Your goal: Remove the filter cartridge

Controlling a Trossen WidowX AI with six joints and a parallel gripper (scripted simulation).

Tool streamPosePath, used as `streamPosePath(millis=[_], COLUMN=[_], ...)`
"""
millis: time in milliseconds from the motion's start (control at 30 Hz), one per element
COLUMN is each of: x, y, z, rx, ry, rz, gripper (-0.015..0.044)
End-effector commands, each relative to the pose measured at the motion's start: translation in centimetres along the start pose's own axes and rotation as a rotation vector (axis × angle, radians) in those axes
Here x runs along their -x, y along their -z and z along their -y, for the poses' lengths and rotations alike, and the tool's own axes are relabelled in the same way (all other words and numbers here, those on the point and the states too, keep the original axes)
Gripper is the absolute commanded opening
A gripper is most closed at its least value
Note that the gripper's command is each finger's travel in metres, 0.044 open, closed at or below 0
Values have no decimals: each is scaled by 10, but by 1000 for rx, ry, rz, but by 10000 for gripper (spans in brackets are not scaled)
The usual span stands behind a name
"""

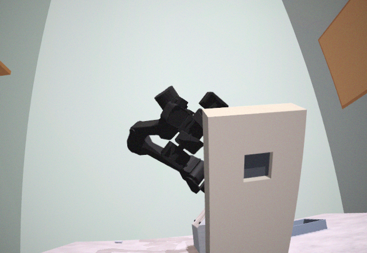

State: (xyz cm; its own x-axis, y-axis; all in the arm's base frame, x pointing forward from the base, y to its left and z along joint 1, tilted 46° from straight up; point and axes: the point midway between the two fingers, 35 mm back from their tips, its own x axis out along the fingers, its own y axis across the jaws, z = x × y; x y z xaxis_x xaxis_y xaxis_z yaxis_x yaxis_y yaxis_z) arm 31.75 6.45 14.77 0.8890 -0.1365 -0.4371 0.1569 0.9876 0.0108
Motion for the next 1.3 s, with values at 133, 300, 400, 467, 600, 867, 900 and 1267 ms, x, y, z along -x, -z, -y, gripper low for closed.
streamPosePath(millis=[133,300,400,467,600,867,900,1267], x=[16,27,27,27,27,19,17,-1], y=[68,85,85,85,85,85,85,84], z=[-35,-42,-42,-42,-42,-42,-42,-40], rx=[774,1050,1050,1050,1050,1049,1048,1047], ry=[124,175,175,175,175,174,174,173], rz=[-59,-46,-46,-46,-46,-50,-51,-53], gripper=[105,105,105,105,105,105,105,105])
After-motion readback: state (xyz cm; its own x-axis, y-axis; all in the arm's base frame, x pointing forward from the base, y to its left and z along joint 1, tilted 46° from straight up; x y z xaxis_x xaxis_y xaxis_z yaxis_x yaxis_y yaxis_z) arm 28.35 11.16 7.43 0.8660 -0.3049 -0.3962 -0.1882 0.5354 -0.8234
